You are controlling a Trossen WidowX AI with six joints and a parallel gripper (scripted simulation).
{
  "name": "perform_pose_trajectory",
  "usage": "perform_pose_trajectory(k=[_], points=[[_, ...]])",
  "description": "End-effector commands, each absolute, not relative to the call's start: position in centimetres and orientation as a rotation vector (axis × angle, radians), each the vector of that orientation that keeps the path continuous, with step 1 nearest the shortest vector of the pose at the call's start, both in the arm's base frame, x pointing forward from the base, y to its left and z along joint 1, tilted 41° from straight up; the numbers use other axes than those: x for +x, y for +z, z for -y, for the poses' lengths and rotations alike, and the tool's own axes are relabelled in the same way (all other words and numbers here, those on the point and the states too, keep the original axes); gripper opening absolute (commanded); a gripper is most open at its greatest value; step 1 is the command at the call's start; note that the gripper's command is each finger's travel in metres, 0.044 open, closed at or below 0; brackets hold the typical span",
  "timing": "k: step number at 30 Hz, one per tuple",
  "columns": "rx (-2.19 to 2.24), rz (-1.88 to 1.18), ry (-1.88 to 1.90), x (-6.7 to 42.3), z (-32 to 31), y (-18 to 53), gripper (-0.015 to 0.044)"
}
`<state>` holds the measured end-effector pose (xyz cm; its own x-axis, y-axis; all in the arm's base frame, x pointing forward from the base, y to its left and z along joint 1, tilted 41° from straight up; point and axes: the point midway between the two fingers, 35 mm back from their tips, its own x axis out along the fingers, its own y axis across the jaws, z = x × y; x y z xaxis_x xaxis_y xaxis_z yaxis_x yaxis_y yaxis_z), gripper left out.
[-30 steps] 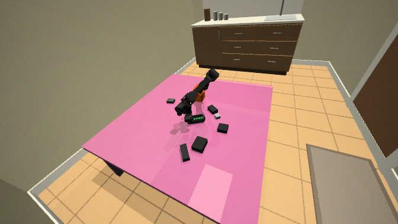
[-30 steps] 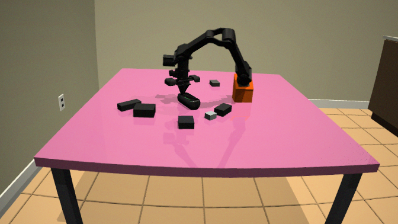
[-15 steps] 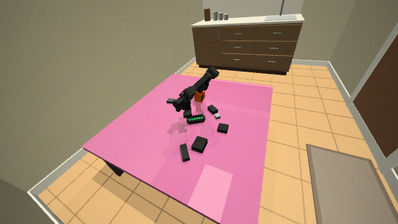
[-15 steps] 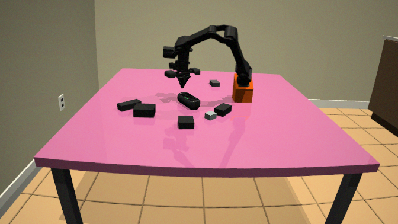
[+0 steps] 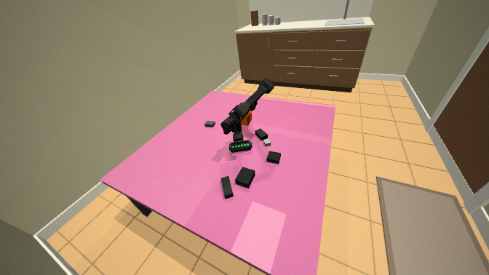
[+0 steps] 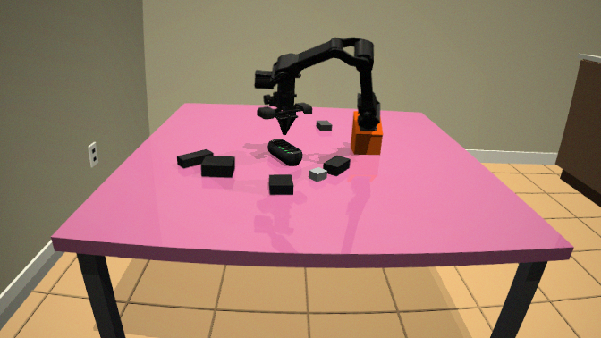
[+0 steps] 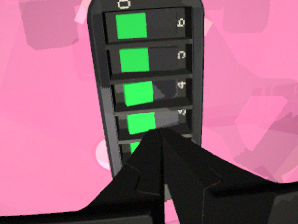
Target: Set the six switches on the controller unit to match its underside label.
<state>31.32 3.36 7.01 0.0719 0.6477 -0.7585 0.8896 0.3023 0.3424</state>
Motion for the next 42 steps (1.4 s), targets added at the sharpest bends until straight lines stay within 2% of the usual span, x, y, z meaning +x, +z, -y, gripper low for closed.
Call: perform_pose_trajectory(k=[1, 14, 28, 42], points=[[1.426, -1.653, -0.332, 31.0, -3.6, 7.2, 0.0], [1.434, -1.645, -0.327, 30.8, -3.5, 7.0, 0.0], [1.581, -1.492, -0.219, 26.6, -3.9, 3.1, 0.0], [1.582, -1.491, -0.219, 26.7, -4.8, 2.0, 0.0]])
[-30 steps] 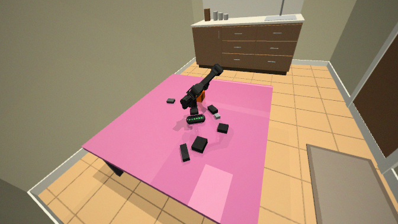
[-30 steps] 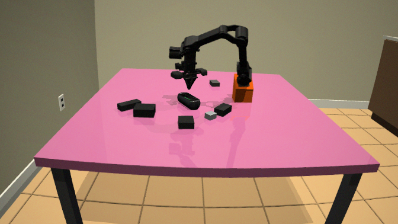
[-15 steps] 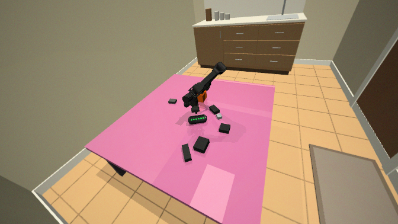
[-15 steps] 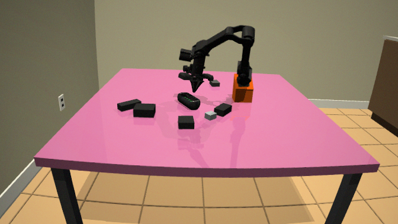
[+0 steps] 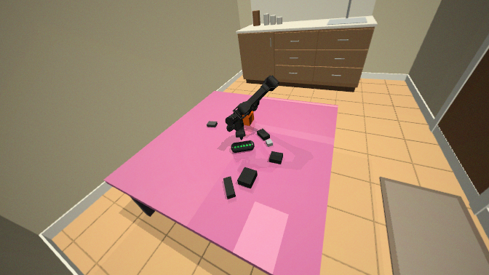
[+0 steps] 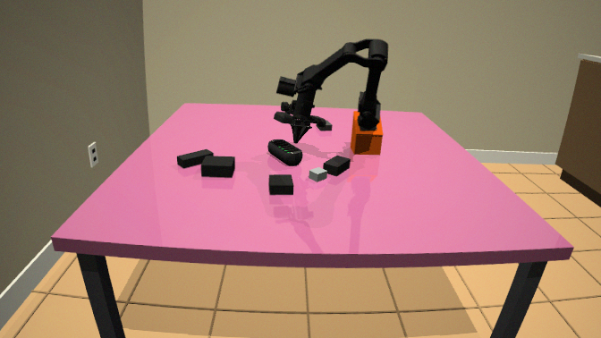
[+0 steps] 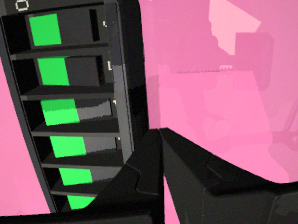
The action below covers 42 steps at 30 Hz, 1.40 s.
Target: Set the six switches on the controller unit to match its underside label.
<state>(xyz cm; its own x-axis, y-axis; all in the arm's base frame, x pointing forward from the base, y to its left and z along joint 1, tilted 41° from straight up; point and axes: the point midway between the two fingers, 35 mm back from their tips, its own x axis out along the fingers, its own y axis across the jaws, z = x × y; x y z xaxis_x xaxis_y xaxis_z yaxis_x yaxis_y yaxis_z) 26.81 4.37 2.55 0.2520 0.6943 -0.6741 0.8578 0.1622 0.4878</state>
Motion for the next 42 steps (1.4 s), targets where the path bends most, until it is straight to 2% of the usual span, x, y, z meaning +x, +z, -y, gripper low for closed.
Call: perform_pose_trajectory(k=[1, 18, 42], points=[[1.582, -1.491, -0.219, 26.8, -4.9, 1.8, 0.0], [1.585, -1.491, -0.216, 26.8, -7.1, -0.5, 0.0], [1.585, -1.491, -0.215, 27.5, -7.3, -0.3, 0.0]])
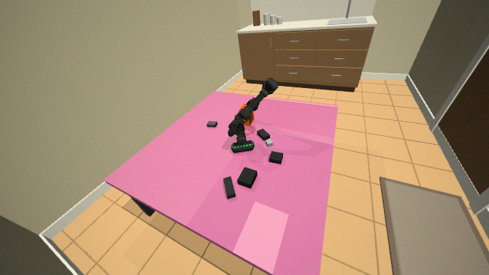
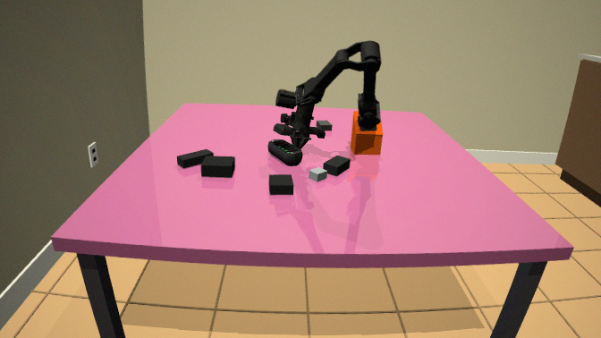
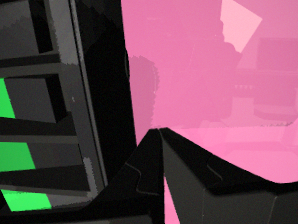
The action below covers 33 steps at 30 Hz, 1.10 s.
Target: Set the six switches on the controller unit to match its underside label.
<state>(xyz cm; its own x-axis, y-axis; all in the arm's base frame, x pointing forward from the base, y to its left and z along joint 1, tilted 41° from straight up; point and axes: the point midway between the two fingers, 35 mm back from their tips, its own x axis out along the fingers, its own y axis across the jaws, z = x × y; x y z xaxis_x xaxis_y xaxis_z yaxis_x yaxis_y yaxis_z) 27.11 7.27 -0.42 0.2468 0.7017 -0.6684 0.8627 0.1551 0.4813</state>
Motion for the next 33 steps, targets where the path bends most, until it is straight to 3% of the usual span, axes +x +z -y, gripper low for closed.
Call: perform_pose_trajectory(k=[1, 13, 19, 33], points=[[1.585, -1.491, -0.215, 27.6, -7.3, -0.3, 0.0], [1.585, -1.49, -0.214, 29.0, -7.8, 0.3, 0.0], [1.584, -1.491, -0.219, 26.5, -4.1, 2.9, 0.0], [1.581, -1.503, -0.228, 26.5, -4.0, 3.0, 0.0]])
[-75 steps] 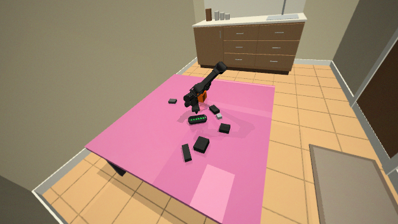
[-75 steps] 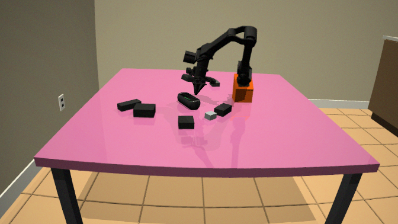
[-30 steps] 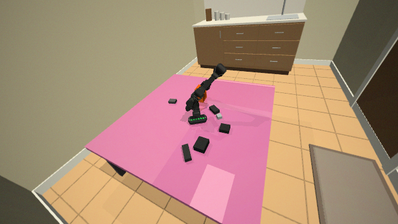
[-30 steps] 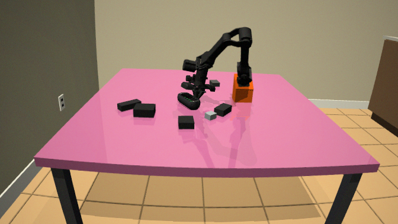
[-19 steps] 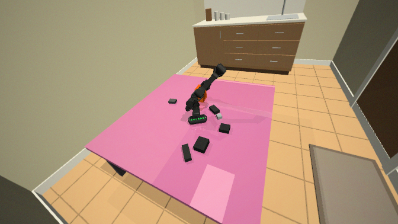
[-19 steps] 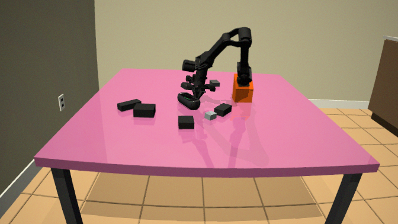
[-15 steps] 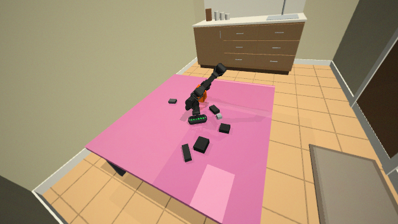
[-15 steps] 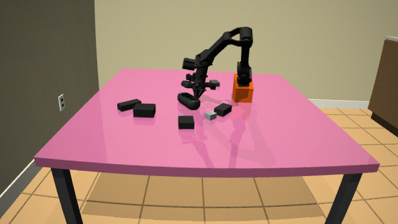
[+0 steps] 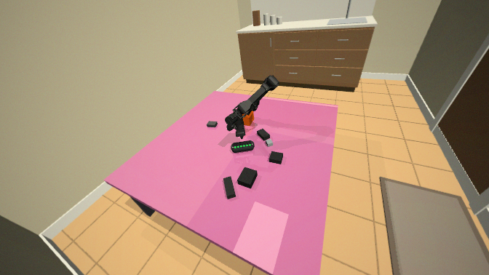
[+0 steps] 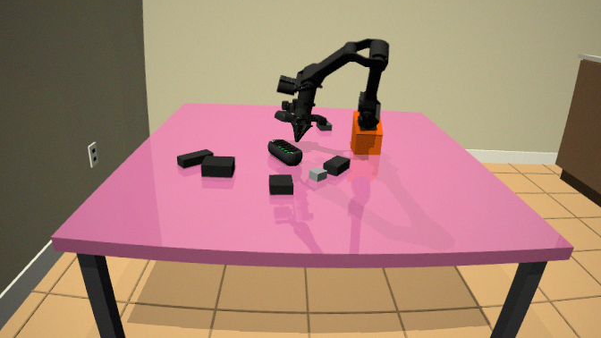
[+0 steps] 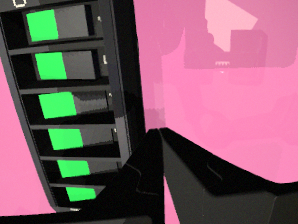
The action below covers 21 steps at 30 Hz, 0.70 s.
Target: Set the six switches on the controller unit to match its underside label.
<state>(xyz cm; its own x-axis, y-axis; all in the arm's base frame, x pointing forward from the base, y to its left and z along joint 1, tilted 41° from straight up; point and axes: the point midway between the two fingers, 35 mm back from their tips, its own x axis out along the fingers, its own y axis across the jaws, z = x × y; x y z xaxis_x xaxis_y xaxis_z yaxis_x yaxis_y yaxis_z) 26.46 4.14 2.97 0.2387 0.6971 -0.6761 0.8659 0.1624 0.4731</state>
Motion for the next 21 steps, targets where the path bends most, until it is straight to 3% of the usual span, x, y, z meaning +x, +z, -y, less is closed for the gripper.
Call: perform_pose_trajectory(k=[1, 2, 18, 21], points=[[1.581, -1.503, -0.228, 26.6, -3.9, 3.1, 0.0], [1.581, -1.503, -0.228, 26.6, -3.9, 3.1, 0.0], [1.428, -1.655, -0.331, 28.5, -7.2, 10.5, 0.042], [1.428, -1.655, -0.331, 28.5, -7.2, 10.5, 0.044]])
